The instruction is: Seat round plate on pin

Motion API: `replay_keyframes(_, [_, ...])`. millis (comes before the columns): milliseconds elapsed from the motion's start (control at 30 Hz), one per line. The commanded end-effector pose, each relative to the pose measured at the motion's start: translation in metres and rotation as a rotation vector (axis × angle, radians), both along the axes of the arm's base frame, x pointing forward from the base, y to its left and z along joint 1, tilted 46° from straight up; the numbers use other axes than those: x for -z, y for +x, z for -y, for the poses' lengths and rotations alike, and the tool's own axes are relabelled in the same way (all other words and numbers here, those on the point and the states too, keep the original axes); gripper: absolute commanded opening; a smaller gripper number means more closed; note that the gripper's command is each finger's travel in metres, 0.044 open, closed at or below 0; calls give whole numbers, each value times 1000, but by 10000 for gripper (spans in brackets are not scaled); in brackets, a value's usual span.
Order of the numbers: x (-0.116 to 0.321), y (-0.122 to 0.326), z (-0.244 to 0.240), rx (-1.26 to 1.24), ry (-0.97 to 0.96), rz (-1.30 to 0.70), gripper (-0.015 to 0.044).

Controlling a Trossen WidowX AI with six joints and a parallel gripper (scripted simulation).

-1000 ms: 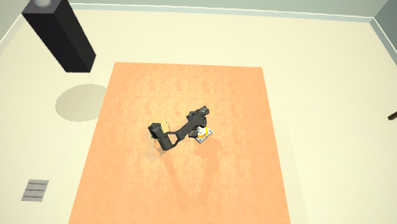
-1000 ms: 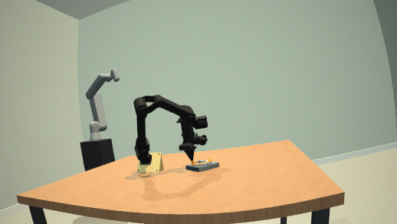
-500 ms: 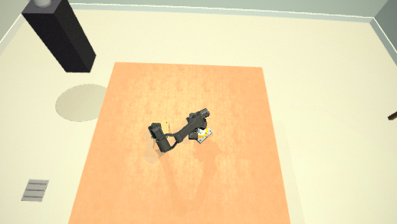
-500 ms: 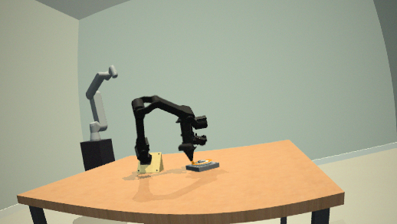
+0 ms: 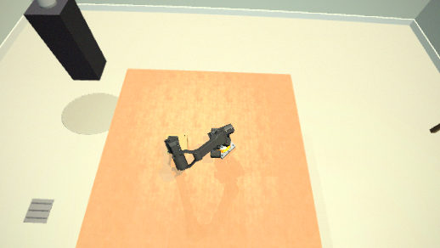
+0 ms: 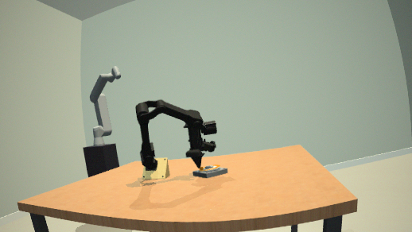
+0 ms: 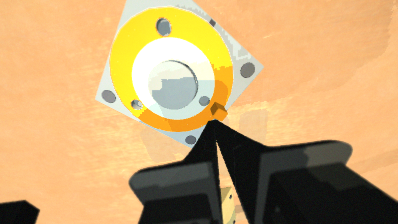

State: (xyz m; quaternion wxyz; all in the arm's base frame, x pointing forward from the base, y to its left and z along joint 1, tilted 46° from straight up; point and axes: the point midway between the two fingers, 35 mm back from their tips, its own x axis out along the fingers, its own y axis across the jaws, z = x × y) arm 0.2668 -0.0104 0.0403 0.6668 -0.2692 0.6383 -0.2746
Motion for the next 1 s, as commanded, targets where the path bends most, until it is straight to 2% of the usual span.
replay_keyframes(0, [-5,5,5,3,-6,5,0])
replay_keyframes(967, [-22,39,13,3,-7,7,0])
